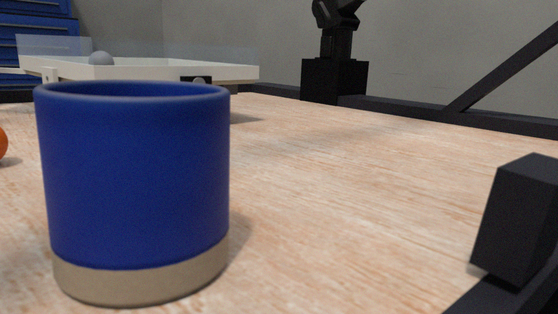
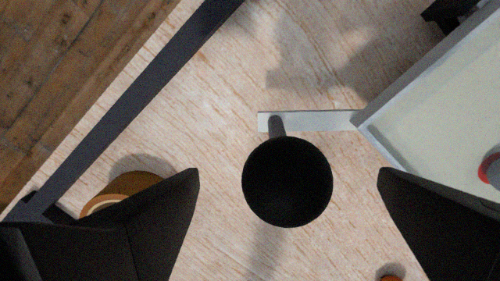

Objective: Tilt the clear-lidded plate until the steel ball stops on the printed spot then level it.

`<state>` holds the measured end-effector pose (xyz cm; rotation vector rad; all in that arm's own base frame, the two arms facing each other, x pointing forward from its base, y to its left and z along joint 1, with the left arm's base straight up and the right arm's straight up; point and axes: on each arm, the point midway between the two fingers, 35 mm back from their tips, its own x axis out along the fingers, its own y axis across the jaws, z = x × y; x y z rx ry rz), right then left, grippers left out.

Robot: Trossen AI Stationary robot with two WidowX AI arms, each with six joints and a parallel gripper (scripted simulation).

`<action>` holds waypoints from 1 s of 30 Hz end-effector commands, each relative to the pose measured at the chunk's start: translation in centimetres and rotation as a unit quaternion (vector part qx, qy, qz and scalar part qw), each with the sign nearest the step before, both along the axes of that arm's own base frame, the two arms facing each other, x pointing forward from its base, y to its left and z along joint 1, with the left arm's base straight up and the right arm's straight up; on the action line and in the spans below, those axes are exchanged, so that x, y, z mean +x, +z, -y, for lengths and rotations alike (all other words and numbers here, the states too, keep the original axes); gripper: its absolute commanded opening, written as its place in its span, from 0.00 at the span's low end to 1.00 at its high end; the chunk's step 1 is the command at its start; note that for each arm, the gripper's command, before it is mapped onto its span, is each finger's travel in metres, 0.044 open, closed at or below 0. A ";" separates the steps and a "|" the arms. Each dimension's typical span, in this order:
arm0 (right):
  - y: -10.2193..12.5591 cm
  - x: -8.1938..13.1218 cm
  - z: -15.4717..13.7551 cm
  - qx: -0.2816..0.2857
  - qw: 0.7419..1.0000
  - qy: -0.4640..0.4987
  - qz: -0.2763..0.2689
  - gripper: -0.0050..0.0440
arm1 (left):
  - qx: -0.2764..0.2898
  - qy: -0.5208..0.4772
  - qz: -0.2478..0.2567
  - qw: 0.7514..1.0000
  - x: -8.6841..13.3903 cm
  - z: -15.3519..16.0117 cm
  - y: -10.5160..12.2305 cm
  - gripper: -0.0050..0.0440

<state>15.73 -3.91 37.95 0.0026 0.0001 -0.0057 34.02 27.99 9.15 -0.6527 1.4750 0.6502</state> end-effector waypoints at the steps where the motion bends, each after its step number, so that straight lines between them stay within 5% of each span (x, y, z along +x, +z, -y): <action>1: 0.1 0.0 0.2 -0.001 1.000 -0.001 0.000 0.92 | 0.021 0.002 0.024 0.999 0.4 -0.4 2.3 0.92; 30: 0.1 0.0 0.2 -0.001 1.000 -0.001 0.000 0.92 | 0.021 0.002 0.024 0.999 0.4 -0.4 2.3 0.92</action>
